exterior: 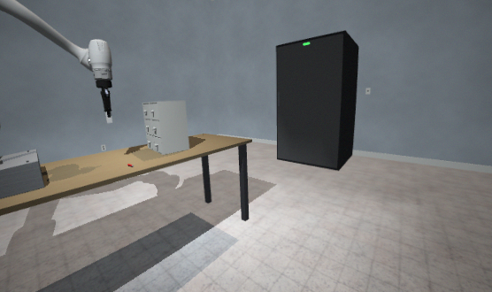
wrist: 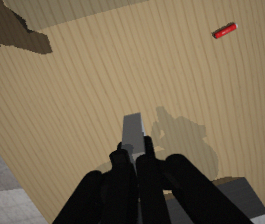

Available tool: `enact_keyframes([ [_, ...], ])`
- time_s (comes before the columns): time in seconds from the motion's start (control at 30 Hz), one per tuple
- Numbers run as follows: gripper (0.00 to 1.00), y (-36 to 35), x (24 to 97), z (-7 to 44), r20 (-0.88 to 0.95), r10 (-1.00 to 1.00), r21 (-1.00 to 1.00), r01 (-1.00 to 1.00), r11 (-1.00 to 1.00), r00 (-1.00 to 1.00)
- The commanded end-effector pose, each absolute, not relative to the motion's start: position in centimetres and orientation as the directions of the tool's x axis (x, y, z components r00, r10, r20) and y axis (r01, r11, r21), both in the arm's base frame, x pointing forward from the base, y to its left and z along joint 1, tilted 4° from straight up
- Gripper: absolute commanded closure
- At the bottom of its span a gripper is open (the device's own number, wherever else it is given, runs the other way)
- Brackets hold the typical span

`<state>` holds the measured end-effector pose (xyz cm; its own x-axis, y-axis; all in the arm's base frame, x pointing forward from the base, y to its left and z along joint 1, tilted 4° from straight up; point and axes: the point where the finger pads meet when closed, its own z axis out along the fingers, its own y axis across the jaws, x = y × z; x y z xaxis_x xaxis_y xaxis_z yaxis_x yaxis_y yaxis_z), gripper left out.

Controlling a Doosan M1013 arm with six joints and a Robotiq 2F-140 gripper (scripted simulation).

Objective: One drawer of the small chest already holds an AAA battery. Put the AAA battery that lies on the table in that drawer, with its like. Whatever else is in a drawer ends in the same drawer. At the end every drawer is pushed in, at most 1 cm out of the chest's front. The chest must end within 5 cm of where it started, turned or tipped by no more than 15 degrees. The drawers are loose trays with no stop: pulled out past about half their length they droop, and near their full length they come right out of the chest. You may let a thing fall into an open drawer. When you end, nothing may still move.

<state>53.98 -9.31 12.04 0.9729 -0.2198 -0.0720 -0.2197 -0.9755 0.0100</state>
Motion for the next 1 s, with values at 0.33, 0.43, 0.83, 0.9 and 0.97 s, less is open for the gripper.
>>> enact_keyframes([
  [0.33,1.0,4.0,58.3,11.8,-0.072,-0.221,0.01,-0.221,-0.975,0.973],
  [0.43,1.0,4.2,58.4,11.8,-0.071,-0.221,0.01,-0.221,-0.975,0.973],
  [0.83,1.0,4.0,59.1,11.0,0.02,-0.22,0.01,-0.221,-0.975,0.975],
  [0.9,1.0,4.0,59.4,10.5,0.066,-0.22,0.01,-0.221,-0.975,0.973],
  [0.97,1.0,3.9,59.8,10.1,0.123,-0.218,0.01,-0.221,-0.975,0.968],
])
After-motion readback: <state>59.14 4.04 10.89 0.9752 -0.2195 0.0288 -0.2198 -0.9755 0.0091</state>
